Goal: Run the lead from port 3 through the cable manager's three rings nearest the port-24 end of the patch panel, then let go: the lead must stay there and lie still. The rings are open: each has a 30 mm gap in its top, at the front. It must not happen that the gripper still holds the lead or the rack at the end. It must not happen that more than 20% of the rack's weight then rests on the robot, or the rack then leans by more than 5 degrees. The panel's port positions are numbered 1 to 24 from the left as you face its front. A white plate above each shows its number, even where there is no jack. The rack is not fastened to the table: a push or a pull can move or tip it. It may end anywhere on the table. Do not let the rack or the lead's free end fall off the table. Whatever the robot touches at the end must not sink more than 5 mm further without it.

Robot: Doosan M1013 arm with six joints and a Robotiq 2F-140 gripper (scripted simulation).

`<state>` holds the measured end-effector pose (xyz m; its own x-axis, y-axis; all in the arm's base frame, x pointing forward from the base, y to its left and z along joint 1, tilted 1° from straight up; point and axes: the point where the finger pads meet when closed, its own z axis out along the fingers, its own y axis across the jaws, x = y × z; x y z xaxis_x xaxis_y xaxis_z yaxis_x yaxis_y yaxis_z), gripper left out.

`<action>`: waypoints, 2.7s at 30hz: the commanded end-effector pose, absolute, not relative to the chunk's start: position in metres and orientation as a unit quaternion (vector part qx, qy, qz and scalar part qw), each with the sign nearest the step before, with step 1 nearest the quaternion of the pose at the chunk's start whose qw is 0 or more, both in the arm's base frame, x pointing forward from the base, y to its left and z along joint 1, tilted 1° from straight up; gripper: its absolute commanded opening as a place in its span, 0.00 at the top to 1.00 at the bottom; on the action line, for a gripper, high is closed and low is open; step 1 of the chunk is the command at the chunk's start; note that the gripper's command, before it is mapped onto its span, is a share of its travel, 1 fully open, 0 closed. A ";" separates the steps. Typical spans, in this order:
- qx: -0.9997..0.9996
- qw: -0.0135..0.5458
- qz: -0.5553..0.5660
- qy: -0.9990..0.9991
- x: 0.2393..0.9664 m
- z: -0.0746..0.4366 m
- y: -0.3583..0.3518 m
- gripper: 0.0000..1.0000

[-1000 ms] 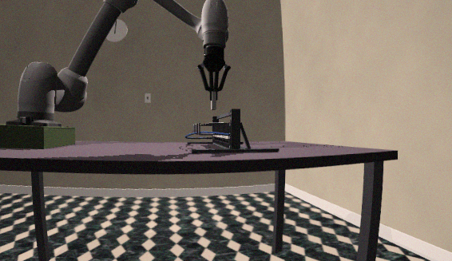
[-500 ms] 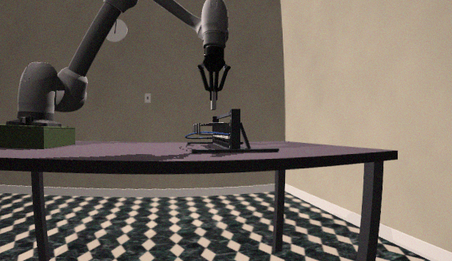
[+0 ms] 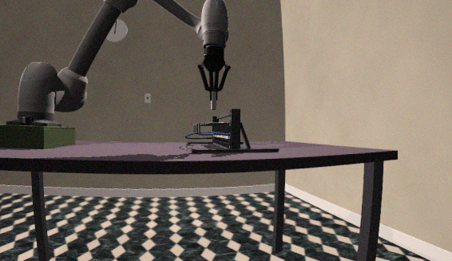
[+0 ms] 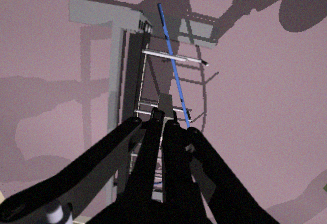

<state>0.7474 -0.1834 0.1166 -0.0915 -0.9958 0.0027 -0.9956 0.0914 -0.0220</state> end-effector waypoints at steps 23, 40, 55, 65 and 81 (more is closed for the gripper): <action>-0.674 0.007 -0.009 0.739 0.747 0.117 -0.181 1.00; -0.638 0.007 -0.009 0.770 0.677 0.115 0.014 1.00; -0.635 0.007 -0.009 0.773 0.668 0.114 0.031 0.80; -0.635 0.007 -0.009 0.773 0.668 0.114 0.031 0.80; -0.635 0.007 -0.009 0.773 0.668 0.114 0.031 0.80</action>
